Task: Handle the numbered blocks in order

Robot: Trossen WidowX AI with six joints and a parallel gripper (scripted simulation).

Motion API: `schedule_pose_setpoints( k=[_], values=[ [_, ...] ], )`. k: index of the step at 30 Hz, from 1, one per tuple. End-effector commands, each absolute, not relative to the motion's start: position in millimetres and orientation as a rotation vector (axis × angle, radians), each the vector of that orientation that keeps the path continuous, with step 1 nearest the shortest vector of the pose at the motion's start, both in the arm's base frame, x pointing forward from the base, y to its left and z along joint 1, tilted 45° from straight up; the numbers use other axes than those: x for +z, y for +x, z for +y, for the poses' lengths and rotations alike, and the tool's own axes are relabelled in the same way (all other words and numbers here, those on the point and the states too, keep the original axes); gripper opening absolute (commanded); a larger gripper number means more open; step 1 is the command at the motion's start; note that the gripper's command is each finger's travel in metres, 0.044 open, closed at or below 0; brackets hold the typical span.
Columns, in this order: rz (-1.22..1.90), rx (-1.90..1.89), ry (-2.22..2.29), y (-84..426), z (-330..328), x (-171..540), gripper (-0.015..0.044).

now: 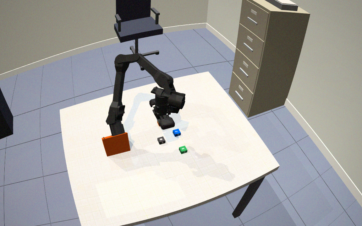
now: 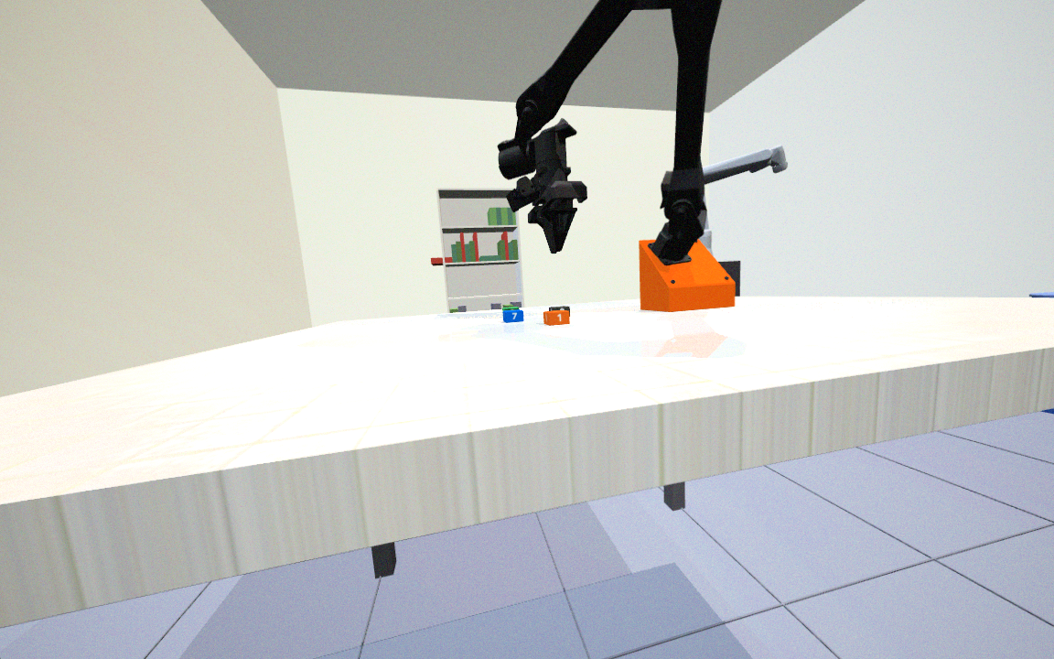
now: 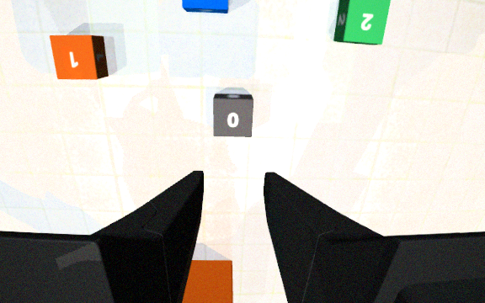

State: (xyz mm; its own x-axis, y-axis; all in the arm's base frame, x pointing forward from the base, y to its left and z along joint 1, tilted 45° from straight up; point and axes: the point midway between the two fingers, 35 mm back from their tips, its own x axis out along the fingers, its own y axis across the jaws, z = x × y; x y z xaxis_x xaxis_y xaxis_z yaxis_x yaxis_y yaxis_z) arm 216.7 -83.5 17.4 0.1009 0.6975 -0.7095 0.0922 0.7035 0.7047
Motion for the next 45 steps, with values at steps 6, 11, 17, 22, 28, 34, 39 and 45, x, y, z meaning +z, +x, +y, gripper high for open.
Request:
schedule_pose_setpoints(
  k=[6, 11, 17, 22, 28, 34, 39, 45],
  values=[
    [1.421, 0.495, 0.689, 242.9, -64.6, 46.7, 0.0120],
    [1.417, 0.509, 0.697, 273.4, -12.1, 100.2, 0.0120],
    [1.416, 0.510, 0.697, 274.2, -9.8, 102.4, 0.0120],
    [1.415, 0.508, 0.696, 282.6, 29.8, 60.8, 0.0251],
    [1.414, 0.513, 0.699, 282.5, 47.2, 45.7, 0.0400],
    [1.414, 0.513, 0.699, 283.1, 49.9, 42.8, 0.0400],
    [1.414, 0.513, 0.699, 284.2, 55.3, 37.0, 0.0400],
    [1.414, 0.513, 0.699, 285.3, 62.0, 30.3, 0.0400]
  ],
)
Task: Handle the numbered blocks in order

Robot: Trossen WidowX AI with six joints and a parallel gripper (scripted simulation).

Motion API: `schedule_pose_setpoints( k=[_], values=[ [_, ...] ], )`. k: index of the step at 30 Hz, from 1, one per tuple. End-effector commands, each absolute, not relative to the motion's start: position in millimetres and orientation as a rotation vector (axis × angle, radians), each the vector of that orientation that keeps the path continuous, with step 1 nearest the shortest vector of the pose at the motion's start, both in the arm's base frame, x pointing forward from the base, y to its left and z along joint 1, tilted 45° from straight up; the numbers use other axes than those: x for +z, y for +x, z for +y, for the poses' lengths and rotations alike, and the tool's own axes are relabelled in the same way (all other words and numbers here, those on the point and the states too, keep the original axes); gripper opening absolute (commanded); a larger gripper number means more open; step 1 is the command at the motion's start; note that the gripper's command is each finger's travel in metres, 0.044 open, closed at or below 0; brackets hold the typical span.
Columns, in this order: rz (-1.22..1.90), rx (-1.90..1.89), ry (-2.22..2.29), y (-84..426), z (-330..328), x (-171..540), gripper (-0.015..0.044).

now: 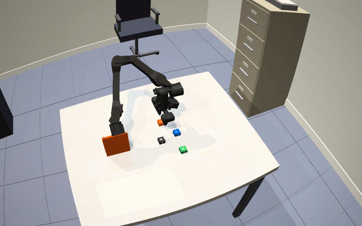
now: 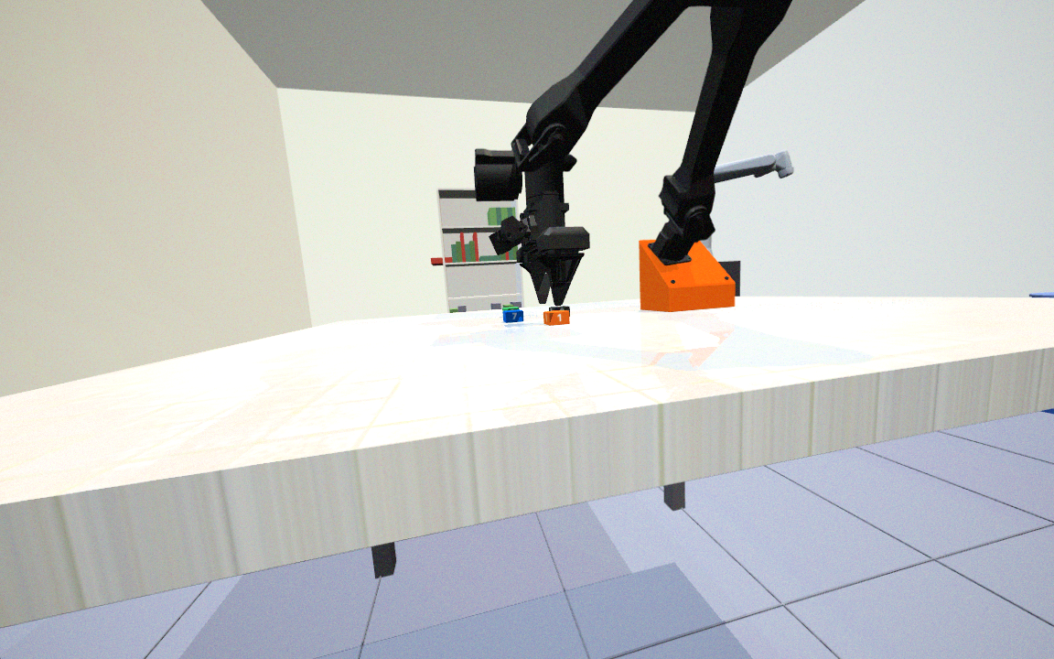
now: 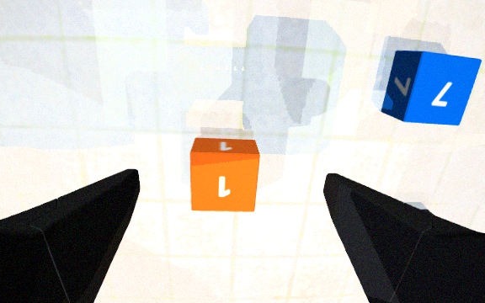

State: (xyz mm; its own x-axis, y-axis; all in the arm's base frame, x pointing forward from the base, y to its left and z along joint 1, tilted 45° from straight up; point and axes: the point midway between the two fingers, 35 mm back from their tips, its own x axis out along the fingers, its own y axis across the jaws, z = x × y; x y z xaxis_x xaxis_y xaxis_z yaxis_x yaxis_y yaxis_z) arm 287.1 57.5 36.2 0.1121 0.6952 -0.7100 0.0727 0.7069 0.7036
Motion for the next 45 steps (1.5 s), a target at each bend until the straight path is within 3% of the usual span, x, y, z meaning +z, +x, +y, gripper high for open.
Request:
schedule_pose_setpoints(
  k=[1, 11, 22, 41, 45],
  values=[
    [1.414, 0.513, 0.699, 285.4, 63.1, 29.2, 0.0400],
    [1.414, 0.514, 0.701, 286.2, 72.8, 20.2, 0.0400],
    [1.414, 0.514, 0.701, 286.2, 72.8, 20.2, 0.0120],
    [1.414, 0.514, 0.701, 286.2, 72.8, 20.2, 0.0120],
    [1.414, 0.514, 0.701, 286.2, 72.8, 20.2, 0.0225]
  ],
)
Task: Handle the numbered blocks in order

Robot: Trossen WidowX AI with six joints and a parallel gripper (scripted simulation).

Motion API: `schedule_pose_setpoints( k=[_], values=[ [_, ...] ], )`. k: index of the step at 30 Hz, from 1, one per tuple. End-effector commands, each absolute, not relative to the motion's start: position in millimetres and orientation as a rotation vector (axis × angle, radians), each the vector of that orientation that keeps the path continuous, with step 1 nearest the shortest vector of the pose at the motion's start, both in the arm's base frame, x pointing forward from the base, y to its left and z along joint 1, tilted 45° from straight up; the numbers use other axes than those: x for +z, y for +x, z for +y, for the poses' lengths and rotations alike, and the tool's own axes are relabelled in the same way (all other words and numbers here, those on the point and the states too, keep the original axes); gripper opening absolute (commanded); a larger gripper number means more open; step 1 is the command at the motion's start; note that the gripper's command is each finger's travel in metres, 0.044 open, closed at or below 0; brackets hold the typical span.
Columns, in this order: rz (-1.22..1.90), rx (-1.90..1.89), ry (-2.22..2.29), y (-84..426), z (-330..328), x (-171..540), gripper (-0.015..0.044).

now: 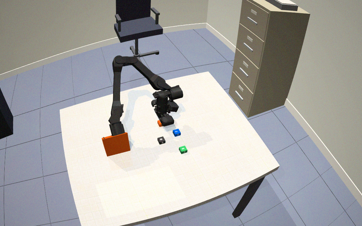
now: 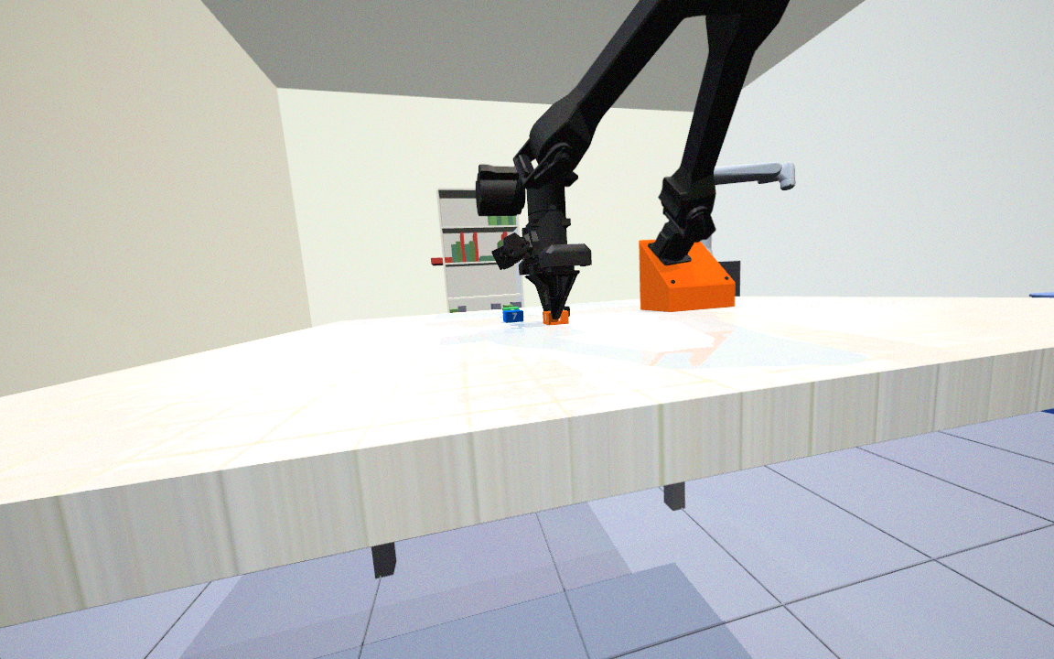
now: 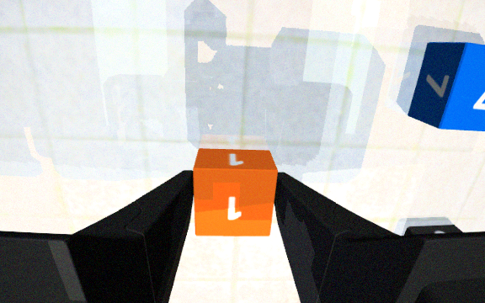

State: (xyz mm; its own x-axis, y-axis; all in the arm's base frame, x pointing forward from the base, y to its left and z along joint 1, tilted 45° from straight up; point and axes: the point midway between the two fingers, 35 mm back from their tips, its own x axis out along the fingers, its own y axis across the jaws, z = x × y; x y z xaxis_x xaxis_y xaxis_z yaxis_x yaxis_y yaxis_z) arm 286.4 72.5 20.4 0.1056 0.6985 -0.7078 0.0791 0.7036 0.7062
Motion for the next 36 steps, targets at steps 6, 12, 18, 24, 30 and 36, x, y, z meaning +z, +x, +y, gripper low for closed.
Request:
schedule_pose_setpoints(
  k=[6, 12, 18, 24, 30, 36],
  values=[
    [1.414, 0.514, 0.701, 286.2, 72.8, 20.2, 0.0383],
    [1.414, 0.514, 0.700, 285.8, 66.9, 25.6, 0.0400],
    [1.414, 0.513, 0.699, 282.5, 47.2, 45.6, 0.0400],
    [1.417, 0.507, 0.695, 279.2, 5.9, 84.5, 0.0269],
    [1.416, 0.510, 0.697, 274.2, -9.8, 102.4, 0.0120],
    [1.416, 0.510, 0.697, 274.2, -9.8, 102.4, 0.0120]
  ],
)
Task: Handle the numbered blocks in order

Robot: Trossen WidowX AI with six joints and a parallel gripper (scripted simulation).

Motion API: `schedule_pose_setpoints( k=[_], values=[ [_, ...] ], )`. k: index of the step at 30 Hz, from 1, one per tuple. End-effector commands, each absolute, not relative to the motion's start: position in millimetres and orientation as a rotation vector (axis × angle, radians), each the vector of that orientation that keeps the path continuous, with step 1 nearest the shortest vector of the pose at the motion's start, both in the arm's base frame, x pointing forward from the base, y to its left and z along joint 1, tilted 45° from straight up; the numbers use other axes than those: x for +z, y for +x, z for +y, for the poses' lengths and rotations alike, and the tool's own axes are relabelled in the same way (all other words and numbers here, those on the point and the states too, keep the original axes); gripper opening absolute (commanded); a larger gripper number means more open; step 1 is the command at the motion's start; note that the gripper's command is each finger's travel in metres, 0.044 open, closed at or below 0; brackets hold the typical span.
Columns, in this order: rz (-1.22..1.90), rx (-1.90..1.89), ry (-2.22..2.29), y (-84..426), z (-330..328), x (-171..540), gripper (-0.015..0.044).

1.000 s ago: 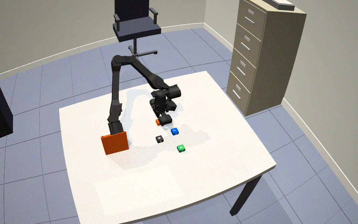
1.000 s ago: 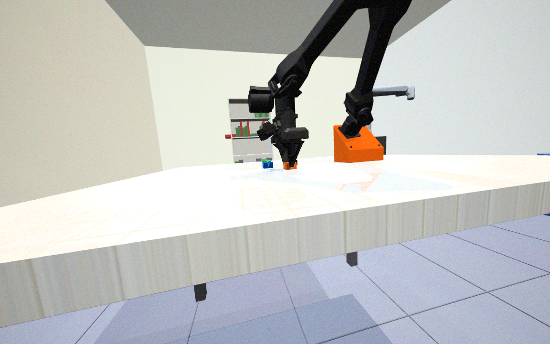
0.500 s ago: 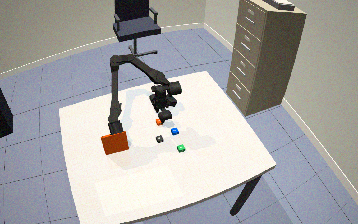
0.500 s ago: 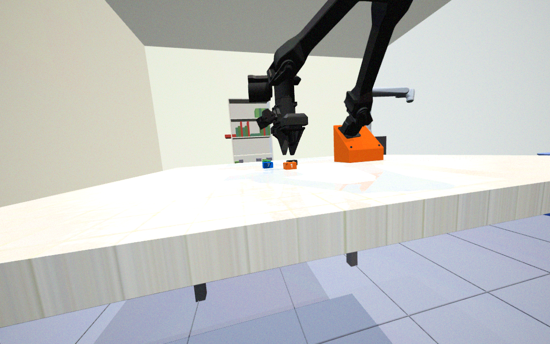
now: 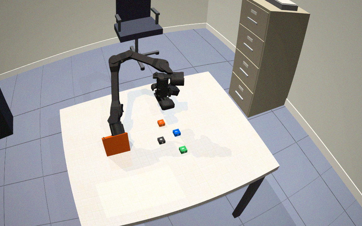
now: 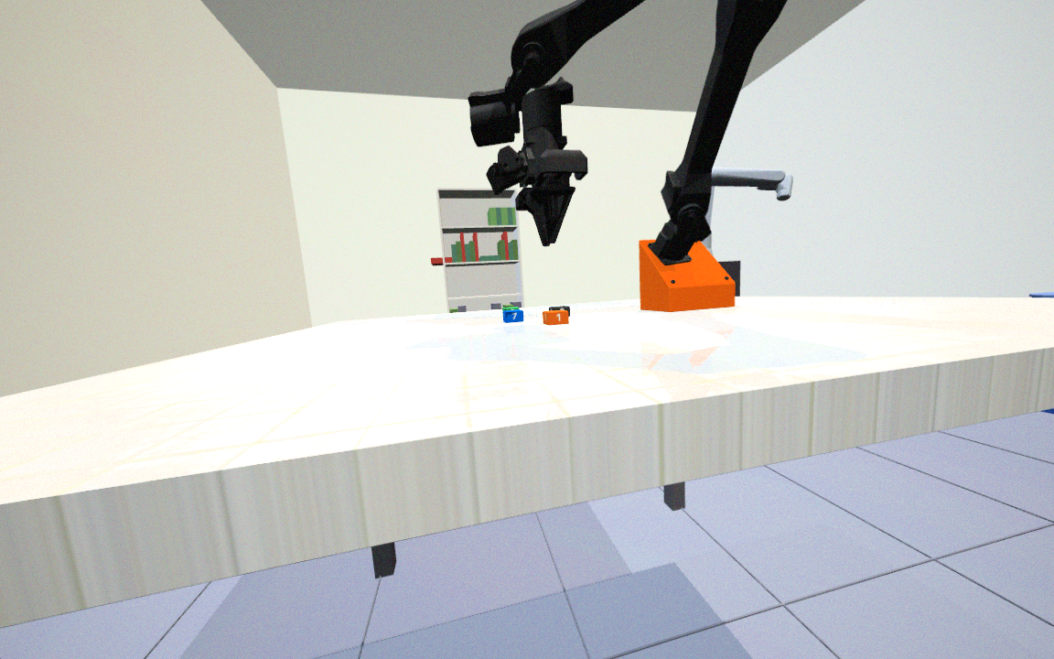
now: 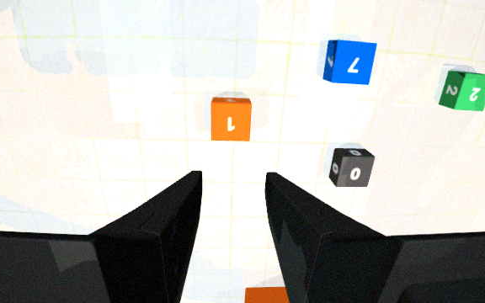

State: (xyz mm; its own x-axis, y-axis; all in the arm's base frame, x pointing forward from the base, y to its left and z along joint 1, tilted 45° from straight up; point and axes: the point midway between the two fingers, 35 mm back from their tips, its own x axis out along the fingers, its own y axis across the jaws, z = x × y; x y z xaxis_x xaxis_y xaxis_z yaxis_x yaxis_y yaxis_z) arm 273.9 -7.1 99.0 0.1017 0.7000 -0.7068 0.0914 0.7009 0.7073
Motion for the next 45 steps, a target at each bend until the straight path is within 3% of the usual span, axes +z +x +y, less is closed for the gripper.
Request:
schedule_pose_setpoints(
  k=[1, 8, 22, 30, 36, 40, 45],
  values=[
    [1.416, 0.510, 0.697, 274.2, -9.8, 102.4, 0.0120],
    [1.418, 0.498, 0.699, 280.3, -24.5, 91.6, 0.0120],
    [1.420, 0.490, 0.692, 280.9, -159.1, -36.8, 0.0120],
    [1.416, 0.502, 0.687, 275.8, -169.8, -51.1, 0.0120],
    [1.414, 0.504, 0.688, 284.6, -115.7, -106.7, 0.0278],
    [1.414, 0.505, 0.689, 284.6, -113.3, -108.8, 0.0383],
    [1.414, 0.505, 0.689, 285.2, -110.6, -111.7, 0.0400]
  ],
)
